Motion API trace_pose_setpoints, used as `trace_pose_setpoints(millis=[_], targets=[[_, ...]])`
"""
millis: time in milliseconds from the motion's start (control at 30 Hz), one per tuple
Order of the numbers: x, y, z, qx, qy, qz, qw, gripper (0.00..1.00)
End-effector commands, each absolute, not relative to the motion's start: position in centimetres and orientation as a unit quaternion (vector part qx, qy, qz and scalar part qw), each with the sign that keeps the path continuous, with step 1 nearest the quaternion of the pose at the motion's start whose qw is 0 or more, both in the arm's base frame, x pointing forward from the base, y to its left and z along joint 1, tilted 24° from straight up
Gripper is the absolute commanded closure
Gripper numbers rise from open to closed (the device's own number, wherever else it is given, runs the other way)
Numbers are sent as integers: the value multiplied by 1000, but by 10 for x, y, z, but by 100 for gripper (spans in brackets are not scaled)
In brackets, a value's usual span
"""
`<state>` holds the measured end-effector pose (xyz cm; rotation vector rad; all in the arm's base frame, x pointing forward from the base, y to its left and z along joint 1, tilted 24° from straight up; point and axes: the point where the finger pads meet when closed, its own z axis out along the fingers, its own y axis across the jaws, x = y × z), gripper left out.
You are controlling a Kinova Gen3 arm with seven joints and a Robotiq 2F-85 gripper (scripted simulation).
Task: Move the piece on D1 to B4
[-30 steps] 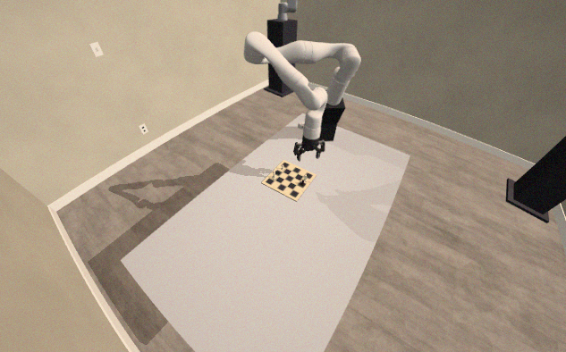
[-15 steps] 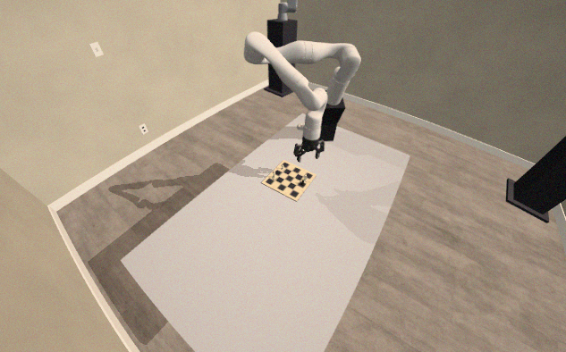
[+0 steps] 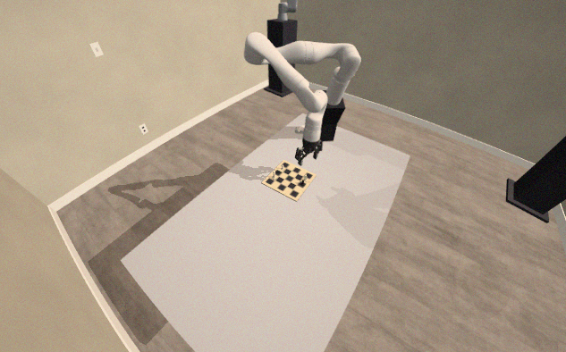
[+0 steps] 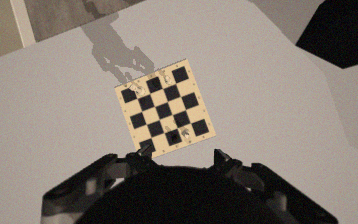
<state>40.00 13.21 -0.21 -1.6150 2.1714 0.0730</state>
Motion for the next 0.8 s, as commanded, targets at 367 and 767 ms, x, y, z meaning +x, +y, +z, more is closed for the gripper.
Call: trace_pose_setpoints(millis=[367,767], targets=[[406,139,-8,-730,645,-25,224,0],[411,145,-15,-860,455,-81,217,0]])
